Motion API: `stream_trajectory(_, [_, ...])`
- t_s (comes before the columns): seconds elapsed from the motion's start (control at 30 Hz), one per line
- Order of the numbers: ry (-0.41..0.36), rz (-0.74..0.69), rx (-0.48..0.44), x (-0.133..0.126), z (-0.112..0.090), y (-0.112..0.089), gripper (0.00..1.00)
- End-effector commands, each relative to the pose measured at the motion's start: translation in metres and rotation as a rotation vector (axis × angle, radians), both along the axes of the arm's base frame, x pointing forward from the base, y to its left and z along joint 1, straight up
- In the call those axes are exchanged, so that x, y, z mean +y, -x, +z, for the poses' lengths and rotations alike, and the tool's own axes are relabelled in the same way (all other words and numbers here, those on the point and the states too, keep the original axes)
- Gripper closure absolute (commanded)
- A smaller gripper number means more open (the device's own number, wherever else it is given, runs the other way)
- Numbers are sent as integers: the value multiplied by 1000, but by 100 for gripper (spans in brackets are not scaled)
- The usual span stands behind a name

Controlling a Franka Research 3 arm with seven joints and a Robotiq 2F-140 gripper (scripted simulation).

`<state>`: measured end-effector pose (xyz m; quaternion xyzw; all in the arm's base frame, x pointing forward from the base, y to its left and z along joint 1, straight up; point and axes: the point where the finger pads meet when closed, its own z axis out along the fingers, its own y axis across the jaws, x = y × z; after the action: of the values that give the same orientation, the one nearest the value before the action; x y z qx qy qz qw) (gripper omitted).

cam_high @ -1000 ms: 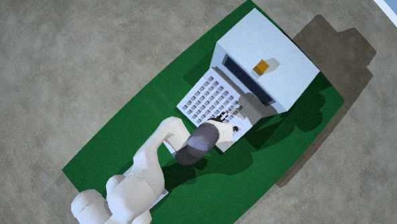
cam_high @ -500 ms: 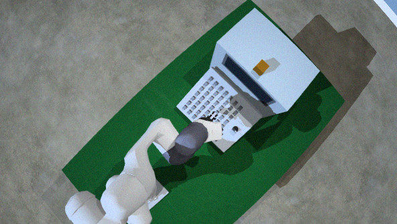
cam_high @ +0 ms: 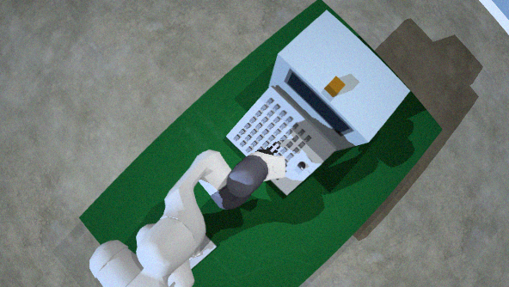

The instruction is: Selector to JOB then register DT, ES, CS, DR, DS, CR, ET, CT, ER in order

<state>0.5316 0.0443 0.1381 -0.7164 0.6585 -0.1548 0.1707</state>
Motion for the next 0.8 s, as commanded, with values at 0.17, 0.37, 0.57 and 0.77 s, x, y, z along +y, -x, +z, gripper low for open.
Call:
stream_trajectory(0.17, [-2,-9,-11,0,-2,-6,90])
stream_trajectory(0.37, [-2,-9,-11,0,-2,-6,90])
stream_trajectory(0.57, [-2,-9,-11,0,-2,-6,90])
stream_trajectory(0.77, [-2,-10,-11,0,-2,-6,90])
